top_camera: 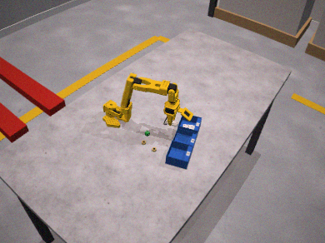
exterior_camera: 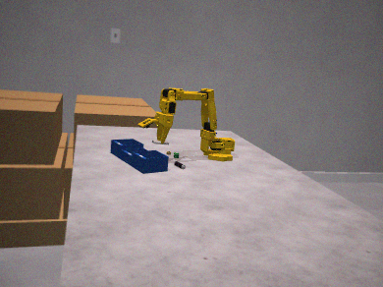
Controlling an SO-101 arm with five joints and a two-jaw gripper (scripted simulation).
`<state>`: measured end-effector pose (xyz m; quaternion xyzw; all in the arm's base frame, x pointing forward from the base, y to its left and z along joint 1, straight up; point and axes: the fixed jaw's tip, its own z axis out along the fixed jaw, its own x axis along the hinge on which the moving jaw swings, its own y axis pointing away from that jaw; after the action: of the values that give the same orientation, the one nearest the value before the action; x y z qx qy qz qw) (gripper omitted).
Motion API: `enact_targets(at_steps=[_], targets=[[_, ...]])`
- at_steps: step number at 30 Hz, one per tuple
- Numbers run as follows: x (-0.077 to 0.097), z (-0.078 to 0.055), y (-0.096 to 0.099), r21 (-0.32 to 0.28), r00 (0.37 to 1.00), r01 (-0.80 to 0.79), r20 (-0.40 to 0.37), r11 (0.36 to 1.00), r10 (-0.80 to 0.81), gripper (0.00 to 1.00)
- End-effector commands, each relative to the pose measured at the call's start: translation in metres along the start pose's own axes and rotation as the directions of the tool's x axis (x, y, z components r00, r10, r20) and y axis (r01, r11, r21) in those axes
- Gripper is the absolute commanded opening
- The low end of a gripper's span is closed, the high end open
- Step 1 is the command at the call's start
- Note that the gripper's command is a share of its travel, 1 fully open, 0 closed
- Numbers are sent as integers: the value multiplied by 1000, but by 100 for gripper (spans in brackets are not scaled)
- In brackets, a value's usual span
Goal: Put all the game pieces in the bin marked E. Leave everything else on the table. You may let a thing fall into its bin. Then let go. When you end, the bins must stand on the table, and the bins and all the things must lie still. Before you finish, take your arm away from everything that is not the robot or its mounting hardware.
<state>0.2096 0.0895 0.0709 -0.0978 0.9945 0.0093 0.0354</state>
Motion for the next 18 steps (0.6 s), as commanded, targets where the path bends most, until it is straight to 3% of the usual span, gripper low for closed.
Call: enact_targets(at_steps=[1, 18], targets=[[-9, -11, 7, -11, 998, 39, 51, 999, -39, 0], [-14, -16, 15, -15, 994, 80, 72, 997, -78, 0]])
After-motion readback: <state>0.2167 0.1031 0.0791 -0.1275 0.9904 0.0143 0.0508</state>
